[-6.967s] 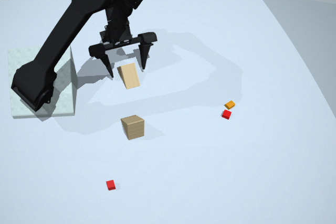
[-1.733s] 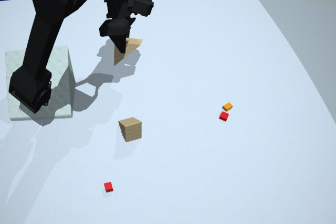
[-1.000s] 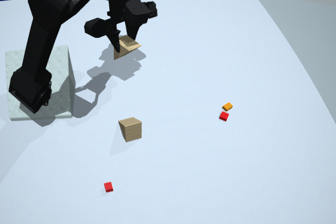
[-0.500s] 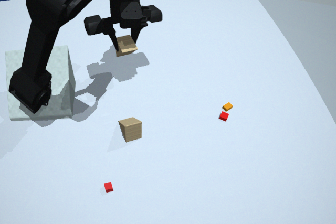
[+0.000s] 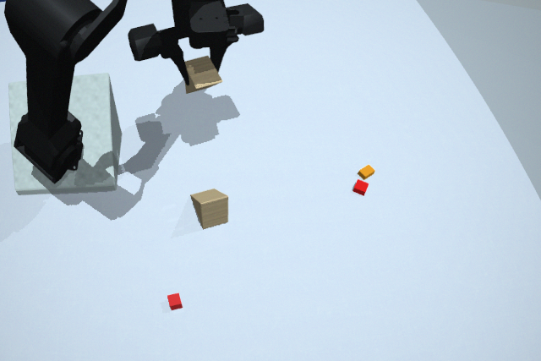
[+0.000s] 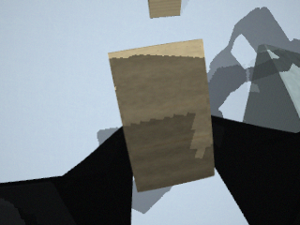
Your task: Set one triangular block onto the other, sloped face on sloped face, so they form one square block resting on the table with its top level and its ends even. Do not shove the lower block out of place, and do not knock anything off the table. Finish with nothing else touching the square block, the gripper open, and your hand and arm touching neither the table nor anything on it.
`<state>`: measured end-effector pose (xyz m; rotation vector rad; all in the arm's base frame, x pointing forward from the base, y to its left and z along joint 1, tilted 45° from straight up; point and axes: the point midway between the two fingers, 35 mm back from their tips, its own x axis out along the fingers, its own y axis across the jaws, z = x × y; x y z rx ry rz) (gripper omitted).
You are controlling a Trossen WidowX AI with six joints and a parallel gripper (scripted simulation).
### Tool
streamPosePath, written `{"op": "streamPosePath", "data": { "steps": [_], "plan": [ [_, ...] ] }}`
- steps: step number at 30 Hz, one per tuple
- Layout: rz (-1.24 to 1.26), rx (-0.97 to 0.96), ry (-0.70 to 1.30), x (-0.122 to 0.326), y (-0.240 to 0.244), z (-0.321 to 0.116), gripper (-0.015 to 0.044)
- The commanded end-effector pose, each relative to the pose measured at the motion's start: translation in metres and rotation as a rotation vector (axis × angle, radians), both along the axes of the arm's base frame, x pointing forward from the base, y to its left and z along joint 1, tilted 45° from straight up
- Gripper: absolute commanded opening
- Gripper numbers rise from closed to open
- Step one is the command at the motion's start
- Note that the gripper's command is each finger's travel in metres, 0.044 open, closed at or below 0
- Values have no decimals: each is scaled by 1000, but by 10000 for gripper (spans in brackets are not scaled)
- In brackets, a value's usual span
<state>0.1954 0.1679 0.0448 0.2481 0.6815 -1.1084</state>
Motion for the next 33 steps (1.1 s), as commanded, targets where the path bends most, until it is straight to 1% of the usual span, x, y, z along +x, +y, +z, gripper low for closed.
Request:
{"op": "streamPosePath", "data": {
  "steps": [1, 14, 18, 23, 33],
  "plan": [
    [19, 0, 4, -1, -10, 18, 0],
    [74, 21, 11, -13, -35, 68, 0],
    [81, 23, 11, -10, -40, 75, 0],
    [76, 21, 10, -8, -42, 74, 0],
    [9, -14, -1, 14, -78, 54, 0]
  ]
}}
